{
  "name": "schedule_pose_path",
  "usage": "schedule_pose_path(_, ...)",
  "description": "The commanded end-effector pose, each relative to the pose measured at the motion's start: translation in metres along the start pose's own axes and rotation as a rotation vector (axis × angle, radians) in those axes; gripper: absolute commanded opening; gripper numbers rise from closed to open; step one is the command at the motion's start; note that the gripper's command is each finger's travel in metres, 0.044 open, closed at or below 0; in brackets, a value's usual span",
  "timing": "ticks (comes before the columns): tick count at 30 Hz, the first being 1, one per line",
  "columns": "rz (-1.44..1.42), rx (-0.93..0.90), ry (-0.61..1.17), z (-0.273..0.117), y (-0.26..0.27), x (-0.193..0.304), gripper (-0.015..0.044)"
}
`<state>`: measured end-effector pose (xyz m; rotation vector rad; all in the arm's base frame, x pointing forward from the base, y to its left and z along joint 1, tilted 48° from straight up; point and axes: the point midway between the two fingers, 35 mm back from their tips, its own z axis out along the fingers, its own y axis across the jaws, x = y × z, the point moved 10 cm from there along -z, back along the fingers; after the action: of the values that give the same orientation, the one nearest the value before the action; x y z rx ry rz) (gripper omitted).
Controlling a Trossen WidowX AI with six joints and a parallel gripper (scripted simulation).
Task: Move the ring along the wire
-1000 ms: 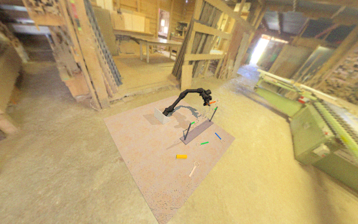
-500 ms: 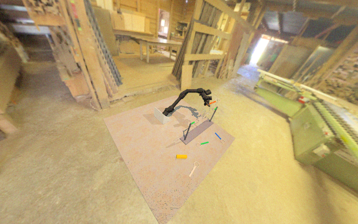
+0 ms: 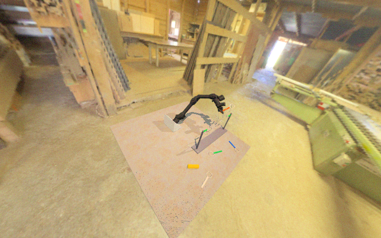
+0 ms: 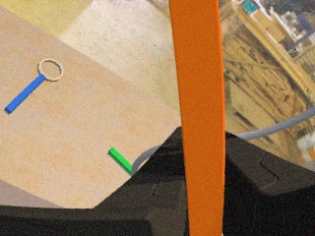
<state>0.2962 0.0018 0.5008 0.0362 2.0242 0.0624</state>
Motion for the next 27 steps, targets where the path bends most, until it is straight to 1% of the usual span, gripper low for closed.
schedule_pose_path(1,0.046,-0.022,-0.014,-0.0041,-0.0007,0.0003,-0.015)
schedule_pose_path(27,0.338,-0.16,-0.053,-0.0018,-0.0022,0.0048,-0.015)
